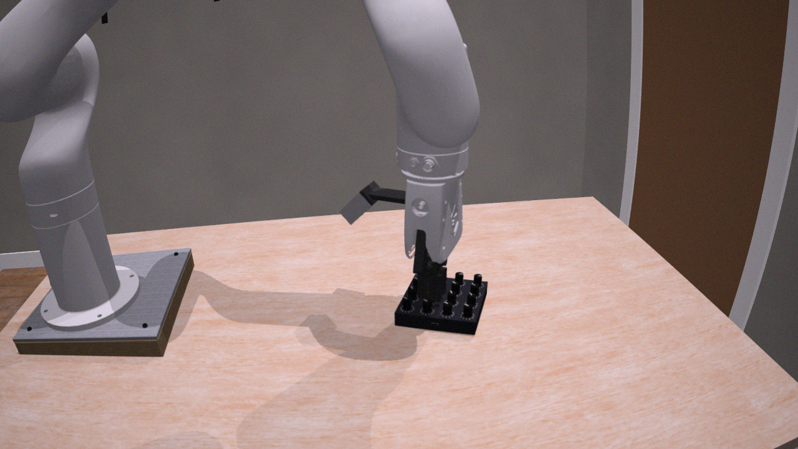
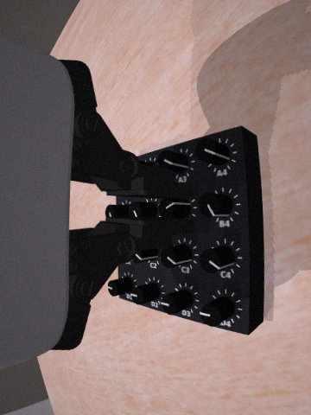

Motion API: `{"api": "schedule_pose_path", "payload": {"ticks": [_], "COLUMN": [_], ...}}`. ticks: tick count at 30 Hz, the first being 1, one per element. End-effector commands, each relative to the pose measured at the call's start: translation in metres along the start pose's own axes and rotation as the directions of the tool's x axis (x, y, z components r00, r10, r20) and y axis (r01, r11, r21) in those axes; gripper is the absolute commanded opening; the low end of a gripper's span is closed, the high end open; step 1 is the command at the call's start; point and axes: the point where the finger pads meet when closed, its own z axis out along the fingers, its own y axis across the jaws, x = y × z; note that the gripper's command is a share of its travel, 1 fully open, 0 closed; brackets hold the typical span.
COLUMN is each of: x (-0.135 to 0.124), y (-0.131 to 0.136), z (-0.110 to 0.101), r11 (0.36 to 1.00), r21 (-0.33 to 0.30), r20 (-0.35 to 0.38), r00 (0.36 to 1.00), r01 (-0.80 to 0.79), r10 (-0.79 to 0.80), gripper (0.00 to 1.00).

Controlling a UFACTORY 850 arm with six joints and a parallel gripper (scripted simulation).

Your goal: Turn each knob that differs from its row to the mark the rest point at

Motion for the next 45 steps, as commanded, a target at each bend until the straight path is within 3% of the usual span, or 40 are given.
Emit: {"api": "schedule_pose_path", "payload": {"ticks": [1,22,37,45], "x": [-0.0008,-0.0008,-0.0008,-0.0008], "y": [0.0004,0.0004,0.0004,0.0004], "z": [-0.0008,-0.0008,-0.0008,-0.0008], "r11": [1.000,0.997,0.961,0.894], "r21": [-0.001,-0.001,-0.001,-0.001], "r20": [0.002,0.002,0.001,0.001], "r00": [1.000,0.997,0.961,0.894], "r01": [0.000,-0.074,-0.276,-0.448], "r10": [0.000,0.074,0.276,0.448], "gripper": [0.08,0.08,0.08,0.08]}}
